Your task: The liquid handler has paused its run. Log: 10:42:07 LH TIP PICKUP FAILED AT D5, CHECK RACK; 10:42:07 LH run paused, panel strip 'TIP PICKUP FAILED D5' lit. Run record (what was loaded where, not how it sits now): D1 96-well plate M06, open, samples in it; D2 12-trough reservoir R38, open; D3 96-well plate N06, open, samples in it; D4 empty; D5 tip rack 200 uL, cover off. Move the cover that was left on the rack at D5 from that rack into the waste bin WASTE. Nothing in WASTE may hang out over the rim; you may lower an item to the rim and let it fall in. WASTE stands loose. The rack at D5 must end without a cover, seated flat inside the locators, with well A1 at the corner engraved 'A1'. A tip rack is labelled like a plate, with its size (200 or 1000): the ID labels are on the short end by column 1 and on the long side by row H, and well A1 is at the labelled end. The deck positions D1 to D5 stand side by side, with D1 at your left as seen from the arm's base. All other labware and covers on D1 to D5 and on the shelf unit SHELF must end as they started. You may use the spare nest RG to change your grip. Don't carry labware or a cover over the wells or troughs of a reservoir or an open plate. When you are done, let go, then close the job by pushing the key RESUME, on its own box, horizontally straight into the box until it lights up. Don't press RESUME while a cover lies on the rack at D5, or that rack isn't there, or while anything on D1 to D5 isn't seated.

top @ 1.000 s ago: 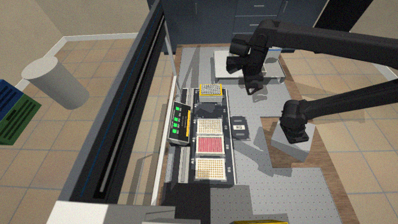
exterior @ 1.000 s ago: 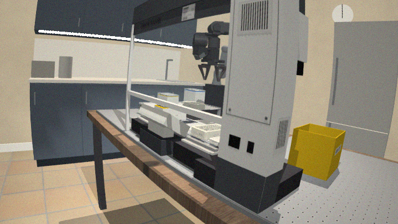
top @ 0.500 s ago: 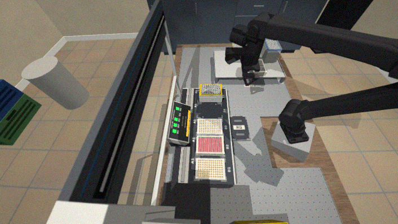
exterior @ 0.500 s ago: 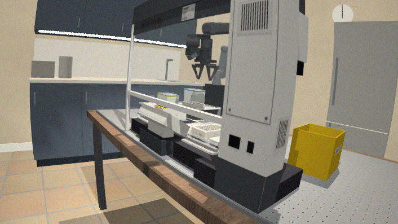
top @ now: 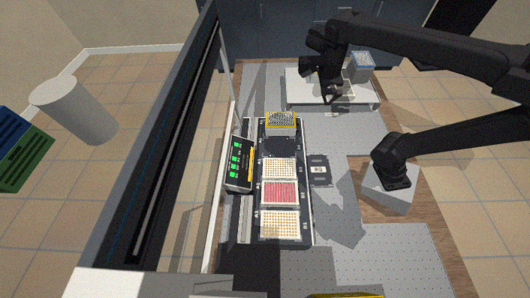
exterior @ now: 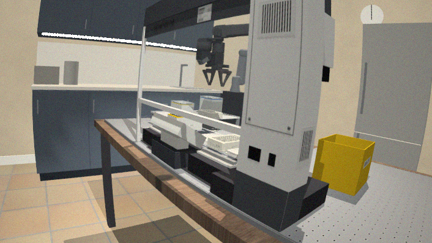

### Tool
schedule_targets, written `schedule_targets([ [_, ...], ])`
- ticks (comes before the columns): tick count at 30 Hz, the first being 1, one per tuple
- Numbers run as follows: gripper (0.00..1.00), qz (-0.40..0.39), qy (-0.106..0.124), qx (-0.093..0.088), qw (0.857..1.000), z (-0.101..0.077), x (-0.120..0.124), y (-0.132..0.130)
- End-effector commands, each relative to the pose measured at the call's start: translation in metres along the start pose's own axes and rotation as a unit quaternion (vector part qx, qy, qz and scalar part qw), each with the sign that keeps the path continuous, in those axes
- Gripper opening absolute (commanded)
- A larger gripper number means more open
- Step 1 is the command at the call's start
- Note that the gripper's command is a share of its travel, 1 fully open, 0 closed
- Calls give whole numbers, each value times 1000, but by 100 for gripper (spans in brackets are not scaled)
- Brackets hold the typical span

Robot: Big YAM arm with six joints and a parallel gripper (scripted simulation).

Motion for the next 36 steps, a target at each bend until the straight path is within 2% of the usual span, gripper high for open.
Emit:
schedule_targets([
  [1,100,-7,-25,23,999,-23,-21,-8],
  [11,100,-6,-29,20,999,-23,-72,-3],
  [14,100,-5,-24,16,1000,-23,-75,-2],
  [18,100,-5,-30,19,999,-23,-97,-1],
  [28,100,-4,-28,15,999,-22,-147,5],
  [30,100,-4,-28,15,999,-22,-147,5],
  [36,100,-4,-23,11,1000,-22,-172,9],
])
Point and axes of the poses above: the point where the finger pads meet when closed, its own z axis out along the fingers, its own y axis across the jaws, x = y × z, the point moved 8 cm from there along -z, back along the fingers, and after that the axes turned 3 degrees about z, right-handed, at the moved point
